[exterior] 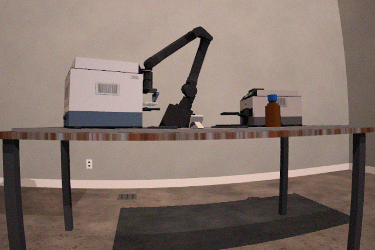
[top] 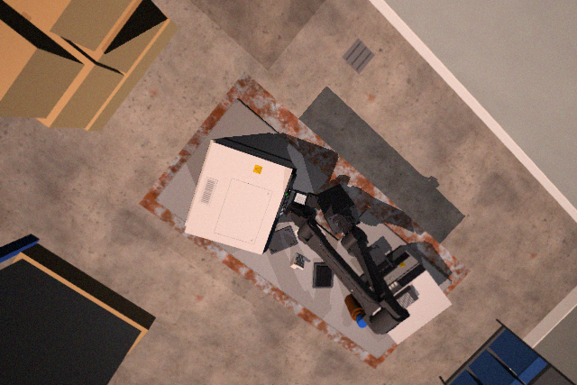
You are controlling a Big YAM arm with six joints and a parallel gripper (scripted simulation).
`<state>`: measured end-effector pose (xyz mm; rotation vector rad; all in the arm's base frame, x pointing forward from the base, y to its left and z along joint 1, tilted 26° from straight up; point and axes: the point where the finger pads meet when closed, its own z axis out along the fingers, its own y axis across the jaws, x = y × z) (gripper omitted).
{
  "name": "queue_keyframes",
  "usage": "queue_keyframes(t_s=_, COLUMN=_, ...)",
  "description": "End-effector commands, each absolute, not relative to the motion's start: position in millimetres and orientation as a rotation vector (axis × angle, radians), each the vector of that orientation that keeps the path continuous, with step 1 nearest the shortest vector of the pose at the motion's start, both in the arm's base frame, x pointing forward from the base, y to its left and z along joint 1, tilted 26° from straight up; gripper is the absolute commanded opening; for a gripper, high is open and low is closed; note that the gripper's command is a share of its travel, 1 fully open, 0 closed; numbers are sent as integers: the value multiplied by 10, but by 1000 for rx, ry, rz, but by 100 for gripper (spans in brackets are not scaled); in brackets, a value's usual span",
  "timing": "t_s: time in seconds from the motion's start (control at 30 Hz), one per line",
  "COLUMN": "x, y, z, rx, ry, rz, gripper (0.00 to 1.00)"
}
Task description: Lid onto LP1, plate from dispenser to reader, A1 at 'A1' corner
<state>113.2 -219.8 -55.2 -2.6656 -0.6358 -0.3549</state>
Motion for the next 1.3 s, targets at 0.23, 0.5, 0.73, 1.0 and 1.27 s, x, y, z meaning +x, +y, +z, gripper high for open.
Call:
queue_keyframes(t_s=0.23, x=1194, y=-2205, z=-632, rx=-2670, ry=-640, rz=-352, gripper=86)
queue_keyframes(t_s=0.5, x=1163, y=-2090, z=-692, rx=-2647, ry=-628, rz=-347, gripper=86)
queue_keyframes(t_s=0.73, x=1183, y=-2156, z=-626, rx=-2656, ry=-639, rz=-351, gripper=86)
queue_keyframes(t_s=1.0, x=1205, y=-2218, z=-617, rx=-2668, ry=-657, rz=-356, gripper=86)
queue_keyframes(t_s=1.27, x=1213, y=-2244, z=-615, rx=-2676, ry=-661, rz=-357, gripper=86)
